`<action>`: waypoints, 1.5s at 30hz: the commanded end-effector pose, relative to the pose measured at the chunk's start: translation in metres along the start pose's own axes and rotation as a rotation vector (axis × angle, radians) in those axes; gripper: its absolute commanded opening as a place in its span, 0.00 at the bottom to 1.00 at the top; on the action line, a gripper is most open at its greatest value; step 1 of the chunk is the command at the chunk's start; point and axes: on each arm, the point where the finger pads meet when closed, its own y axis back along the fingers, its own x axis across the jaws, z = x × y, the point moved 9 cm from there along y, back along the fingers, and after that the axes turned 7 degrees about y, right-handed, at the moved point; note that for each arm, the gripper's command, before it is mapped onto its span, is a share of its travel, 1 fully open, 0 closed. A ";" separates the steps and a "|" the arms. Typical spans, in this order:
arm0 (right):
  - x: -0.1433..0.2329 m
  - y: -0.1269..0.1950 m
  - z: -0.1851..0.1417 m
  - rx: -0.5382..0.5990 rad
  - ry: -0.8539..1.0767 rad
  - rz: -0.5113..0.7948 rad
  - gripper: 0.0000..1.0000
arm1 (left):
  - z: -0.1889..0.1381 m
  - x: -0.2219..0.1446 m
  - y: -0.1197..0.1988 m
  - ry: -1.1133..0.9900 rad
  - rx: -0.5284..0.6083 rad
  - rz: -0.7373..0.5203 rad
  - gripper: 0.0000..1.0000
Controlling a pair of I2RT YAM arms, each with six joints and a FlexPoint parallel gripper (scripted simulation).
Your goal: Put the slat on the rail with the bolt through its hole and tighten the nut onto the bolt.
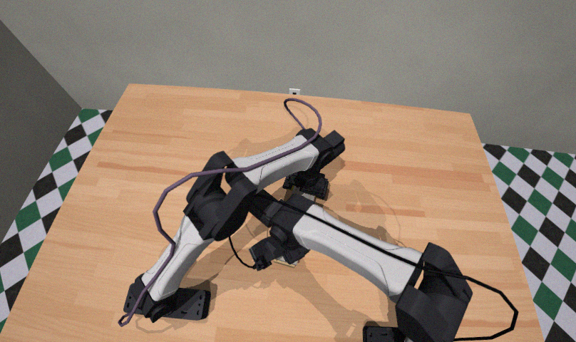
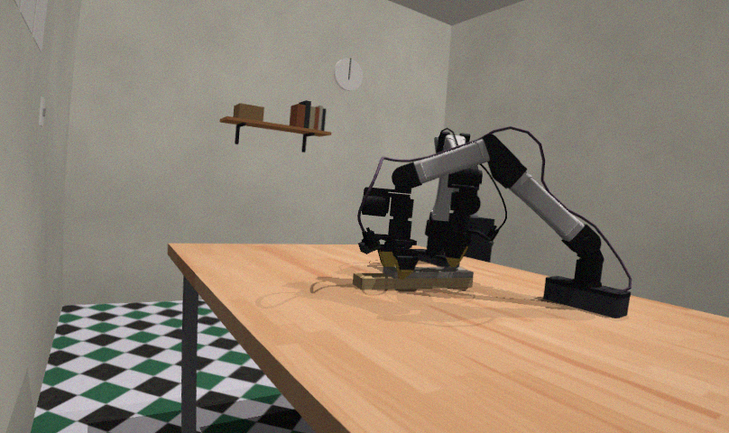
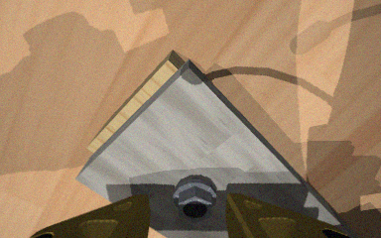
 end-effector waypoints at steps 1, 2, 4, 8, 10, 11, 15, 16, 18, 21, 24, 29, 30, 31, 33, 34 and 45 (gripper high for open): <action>-0.003 0.001 0.000 -0.020 0.004 -0.023 0.36 | 0.002 0.000 0.007 0.000 -0.015 -0.012 0.67; -0.003 0.001 0.000 -0.020 0.004 -0.023 0.36 | 0.002 0.000 0.007 0.000 -0.015 -0.012 0.67; -0.003 0.001 0.000 -0.020 0.004 -0.023 0.36 | 0.002 0.000 0.007 0.000 -0.015 -0.012 0.67; -0.003 0.000 0.000 -0.020 0.004 -0.023 0.36 | 0.002 0.000 0.007 0.000 -0.015 -0.012 0.67; -0.003 -0.001 0.000 -0.020 0.004 -0.023 0.36 | 0.002 0.000 0.007 0.000 -0.015 -0.012 0.67; -0.003 -0.001 0.000 -0.020 0.004 -0.023 0.36 | 0.002 0.000 0.007 0.000 -0.015 -0.012 0.67; -0.003 -0.002 0.000 -0.020 0.004 -0.023 0.36 | 0.002 0.000 0.007 0.000 -0.015 -0.012 0.67; -0.003 -0.002 0.000 -0.020 0.004 -0.023 0.36 | 0.002 0.000 0.007 0.000 -0.015 -0.012 0.67; -0.003 -0.003 0.000 -0.020 0.004 -0.023 0.36 | 0.002 0.000 0.007 0.000 -0.015 -0.012 0.67; -0.002 0.001 0.000 -0.011 0.001 -0.022 0.32 | 0.002 0.000 0.007 0.000 -0.015 -0.012 0.67; -0.002 0.003 0.000 -0.008 -0.001 -0.021 0.28 | 0.002 0.000 0.007 0.000 -0.015 -0.012 0.67; -0.002 0.003 0.000 -0.008 -0.001 -0.021 0.24 | 0.002 0.000 0.007 0.000 -0.015 -0.012 0.67; -0.002 0.003 0.000 -0.008 -0.001 -0.021 0.22 | 0.002 0.000 0.007 0.000 -0.015 -0.012 0.67; -0.002 0.003 0.000 -0.008 -0.001 -0.021 0.21 | 0.002 0.000 0.007 0.000 -0.015 -0.012 0.67; -0.002 0.003 0.000 -0.008 -0.001 -0.021 0.18 | 0.002 0.000 0.007 0.000 -0.015 -0.012 0.67; -0.002 0.003 0.000 -0.008 -0.001 -0.021 0.17 | 0.002 0.000 0.007 0.000 -0.015 -0.012 0.67; -0.002 0.003 0.000 -0.008 -0.001 -0.021 0.14 | 0.002 0.000 0.007 0.000 -0.015 -0.012 0.67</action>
